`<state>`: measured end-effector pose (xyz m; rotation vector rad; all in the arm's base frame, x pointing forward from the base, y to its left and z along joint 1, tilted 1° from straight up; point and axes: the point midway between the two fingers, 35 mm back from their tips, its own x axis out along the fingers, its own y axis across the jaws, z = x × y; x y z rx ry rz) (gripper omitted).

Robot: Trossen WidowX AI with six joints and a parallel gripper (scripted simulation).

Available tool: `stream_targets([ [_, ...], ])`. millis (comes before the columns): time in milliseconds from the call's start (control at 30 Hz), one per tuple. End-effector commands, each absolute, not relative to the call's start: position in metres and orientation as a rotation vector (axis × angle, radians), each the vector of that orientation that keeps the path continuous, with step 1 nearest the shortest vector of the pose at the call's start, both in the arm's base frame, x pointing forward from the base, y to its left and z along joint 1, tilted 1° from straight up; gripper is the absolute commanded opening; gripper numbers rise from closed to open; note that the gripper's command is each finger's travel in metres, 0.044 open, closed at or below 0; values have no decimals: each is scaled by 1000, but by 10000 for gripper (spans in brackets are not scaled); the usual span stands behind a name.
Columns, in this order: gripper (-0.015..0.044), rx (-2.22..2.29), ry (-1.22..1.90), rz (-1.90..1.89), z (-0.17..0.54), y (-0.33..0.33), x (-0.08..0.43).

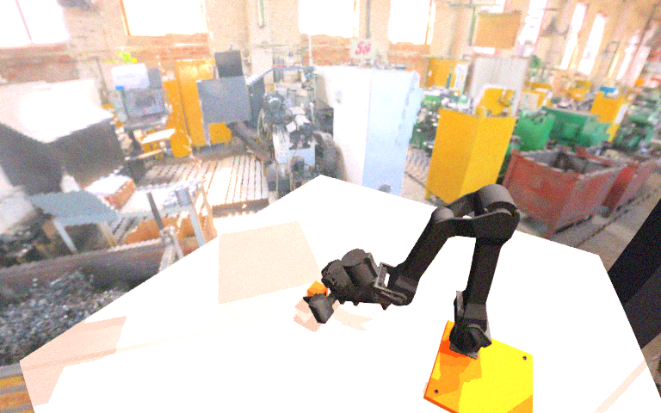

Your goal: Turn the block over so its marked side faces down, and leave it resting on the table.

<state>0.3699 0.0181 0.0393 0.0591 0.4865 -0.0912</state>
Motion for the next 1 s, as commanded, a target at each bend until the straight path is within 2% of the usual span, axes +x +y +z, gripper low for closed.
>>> stream_targets([
  [0,440,53,485,-93,40,18,370],
  [133,440,52,509,-92,40,18,373],
  [333,440,56,735,-82,57,20,382],
  [600,440,78,1023,-78,108,18,351],
  [967,440,79,1029,-78,110,18,350],
])
